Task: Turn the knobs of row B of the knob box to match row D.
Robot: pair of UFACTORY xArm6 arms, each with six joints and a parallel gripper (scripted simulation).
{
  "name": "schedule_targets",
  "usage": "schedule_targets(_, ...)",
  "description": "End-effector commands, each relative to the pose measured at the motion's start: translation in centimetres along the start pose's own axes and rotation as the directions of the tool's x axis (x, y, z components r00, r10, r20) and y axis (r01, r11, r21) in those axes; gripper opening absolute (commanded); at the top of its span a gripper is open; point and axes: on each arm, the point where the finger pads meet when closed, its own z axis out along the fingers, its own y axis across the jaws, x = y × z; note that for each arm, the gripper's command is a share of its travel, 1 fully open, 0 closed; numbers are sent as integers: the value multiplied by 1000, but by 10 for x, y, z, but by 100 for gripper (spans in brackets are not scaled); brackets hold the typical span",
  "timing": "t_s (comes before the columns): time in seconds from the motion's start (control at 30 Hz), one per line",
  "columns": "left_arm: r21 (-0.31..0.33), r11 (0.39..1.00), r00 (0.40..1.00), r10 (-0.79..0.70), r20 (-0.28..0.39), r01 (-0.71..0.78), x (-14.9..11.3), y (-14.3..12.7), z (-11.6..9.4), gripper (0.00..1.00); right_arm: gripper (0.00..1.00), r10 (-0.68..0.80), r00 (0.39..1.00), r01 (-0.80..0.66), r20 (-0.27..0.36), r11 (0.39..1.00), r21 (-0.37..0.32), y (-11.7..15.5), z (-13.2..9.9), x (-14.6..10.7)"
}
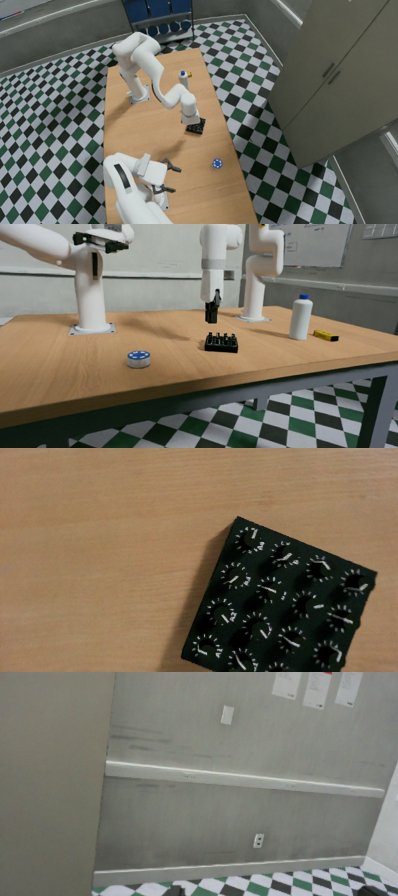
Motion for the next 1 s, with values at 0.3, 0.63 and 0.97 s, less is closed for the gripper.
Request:
schedule_targets(0.3,1,927,927,374,11,-374,-1,1,-7,21,100,1,1000,-1,1,1000,0,0,0,1)
schedule_targets(0.63,0,912,912,410,11,-410,-1,1,-7,21,100,1,1000,-1,1,1000,0,0,0,1)
schedule_targets(0.97,0,912,912,410,11,-410,-1,1,-7,21,100,1,1000,-1,1,1000,0,0,0,1)
